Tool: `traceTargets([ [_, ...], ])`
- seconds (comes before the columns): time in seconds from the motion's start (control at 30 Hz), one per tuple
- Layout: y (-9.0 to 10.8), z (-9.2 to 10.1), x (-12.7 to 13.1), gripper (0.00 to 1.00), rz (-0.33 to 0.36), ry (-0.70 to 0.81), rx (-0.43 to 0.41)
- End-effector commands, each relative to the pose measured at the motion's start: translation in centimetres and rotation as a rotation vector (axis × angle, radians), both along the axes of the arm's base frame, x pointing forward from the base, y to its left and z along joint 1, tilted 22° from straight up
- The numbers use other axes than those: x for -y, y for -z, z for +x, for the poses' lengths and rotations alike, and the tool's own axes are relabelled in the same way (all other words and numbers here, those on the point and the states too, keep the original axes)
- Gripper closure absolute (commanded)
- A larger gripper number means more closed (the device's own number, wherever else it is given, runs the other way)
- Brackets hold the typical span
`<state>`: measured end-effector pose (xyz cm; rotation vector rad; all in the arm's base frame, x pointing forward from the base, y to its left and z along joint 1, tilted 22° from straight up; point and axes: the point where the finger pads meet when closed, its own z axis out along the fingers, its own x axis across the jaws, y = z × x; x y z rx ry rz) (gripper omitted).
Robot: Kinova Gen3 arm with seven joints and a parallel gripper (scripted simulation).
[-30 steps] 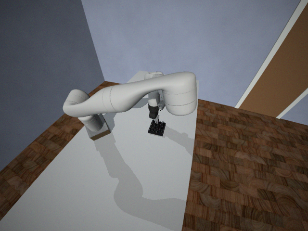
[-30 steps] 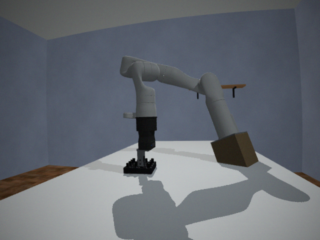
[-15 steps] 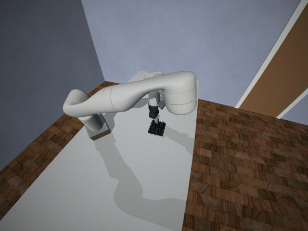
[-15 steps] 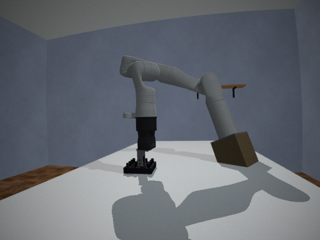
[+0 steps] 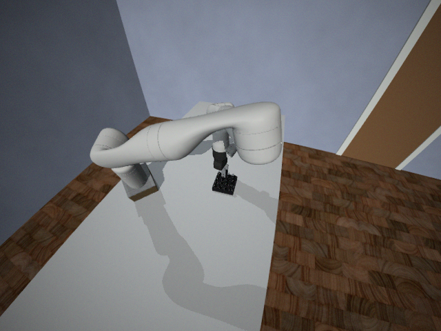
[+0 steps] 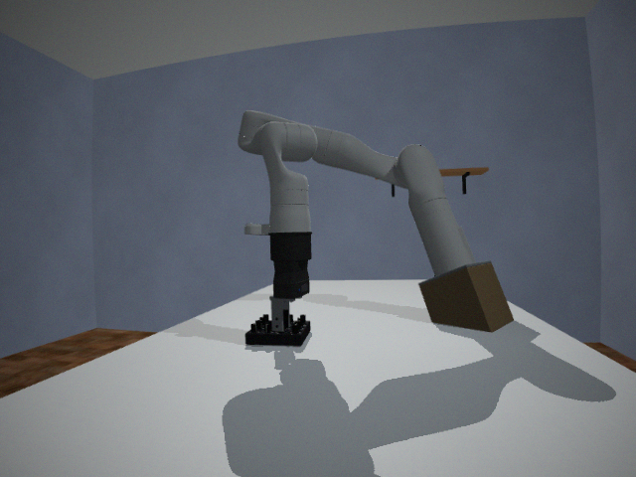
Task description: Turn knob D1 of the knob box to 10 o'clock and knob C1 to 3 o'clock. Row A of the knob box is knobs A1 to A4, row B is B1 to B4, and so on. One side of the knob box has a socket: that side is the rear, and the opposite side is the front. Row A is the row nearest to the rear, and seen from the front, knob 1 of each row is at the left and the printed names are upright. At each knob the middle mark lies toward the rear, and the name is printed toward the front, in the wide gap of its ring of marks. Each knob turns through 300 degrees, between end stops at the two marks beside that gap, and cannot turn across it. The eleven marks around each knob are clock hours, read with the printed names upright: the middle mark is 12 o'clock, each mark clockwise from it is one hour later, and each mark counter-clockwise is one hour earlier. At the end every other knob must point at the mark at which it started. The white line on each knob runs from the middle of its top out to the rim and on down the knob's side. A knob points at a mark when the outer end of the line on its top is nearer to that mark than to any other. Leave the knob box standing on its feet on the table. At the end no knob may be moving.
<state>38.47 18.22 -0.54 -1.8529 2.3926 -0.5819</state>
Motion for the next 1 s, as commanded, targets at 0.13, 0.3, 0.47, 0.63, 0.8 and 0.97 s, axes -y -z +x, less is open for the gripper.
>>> traceTargets([
  [0.13, -0.1, 0.0, -0.1, 0.54, 0.001, -0.001, 0.001],
  [0.3, -0.1, 0.0, -0.1, 0.54, 0.001, -0.001, 0.001],
  [0.47, -0.1, 0.0, -0.1, 0.54, 0.001, -0.001, 0.001],
  [0.63, -0.6, -0.1, -0.2, 0.54, 0.001, -0.001, 0.001],
  [0.8, -1.5, -0.4, -0.5, 0.54, 0.001, -0.001, 0.001],
  [0.97, -2.8, -0.8, -0.8, 0.54, 0.001, -0.001, 0.001],
])
